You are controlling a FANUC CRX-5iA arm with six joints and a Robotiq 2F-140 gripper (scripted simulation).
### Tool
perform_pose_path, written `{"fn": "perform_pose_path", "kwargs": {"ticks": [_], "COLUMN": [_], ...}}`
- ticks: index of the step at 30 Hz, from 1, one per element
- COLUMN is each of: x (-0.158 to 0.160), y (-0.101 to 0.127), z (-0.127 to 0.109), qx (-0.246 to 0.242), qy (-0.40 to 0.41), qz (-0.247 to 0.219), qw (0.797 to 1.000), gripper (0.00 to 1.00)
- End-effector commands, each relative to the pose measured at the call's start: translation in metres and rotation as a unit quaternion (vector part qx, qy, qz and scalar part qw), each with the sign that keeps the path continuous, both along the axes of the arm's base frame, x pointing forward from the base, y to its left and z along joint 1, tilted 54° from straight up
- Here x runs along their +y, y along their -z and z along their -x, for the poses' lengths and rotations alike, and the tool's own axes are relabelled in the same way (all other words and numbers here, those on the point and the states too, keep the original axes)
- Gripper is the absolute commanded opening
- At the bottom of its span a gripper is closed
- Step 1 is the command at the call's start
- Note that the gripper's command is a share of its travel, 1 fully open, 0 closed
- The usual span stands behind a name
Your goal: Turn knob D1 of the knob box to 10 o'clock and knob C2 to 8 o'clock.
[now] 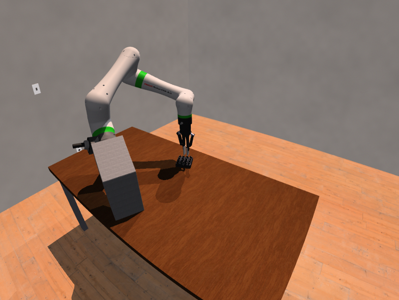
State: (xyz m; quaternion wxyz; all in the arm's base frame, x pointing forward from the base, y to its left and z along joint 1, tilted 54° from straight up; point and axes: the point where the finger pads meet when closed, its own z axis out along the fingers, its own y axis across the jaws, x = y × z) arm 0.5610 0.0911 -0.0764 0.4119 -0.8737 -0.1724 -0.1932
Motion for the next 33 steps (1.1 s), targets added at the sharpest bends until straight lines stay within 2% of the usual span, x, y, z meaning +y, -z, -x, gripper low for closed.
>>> {"fn": "perform_pose_path", "kwargs": {"ticks": [1,7,9,11,17,24,26,27,33], "x": [-0.0011,-0.0021,-0.0021,-0.0028,-0.0037,-0.0049,-0.0049,-0.0054,-0.0064], "y": [-0.0007,-0.0014,-0.0014,-0.0019,-0.0026,-0.0035,-0.0035,-0.0039,-0.0046], "z": [0.0000,0.0003,0.0003,0.0005,0.0007,0.0010,0.0010,0.0012,0.0014], "qx": [0.063,0.143,0.143,0.190,0.263,0.349,0.349,0.383,0.446], "qy": [0.044,0.104,0.104,0.139,0.194,0.259,0.259,0.284,0.332], "qz": [-0.013,-0.032,-0.032,-0.044,-0.062,-0.083,-0.083,-0.092,-0.107], "qw": [0.997,0.984,0.984,0.971,0.943,0.897,0.897,0.874,0.825], "gripper": [0.12,0.12,0.12,0.12,0.12,0.12,0.12,0.12,0.12]}}
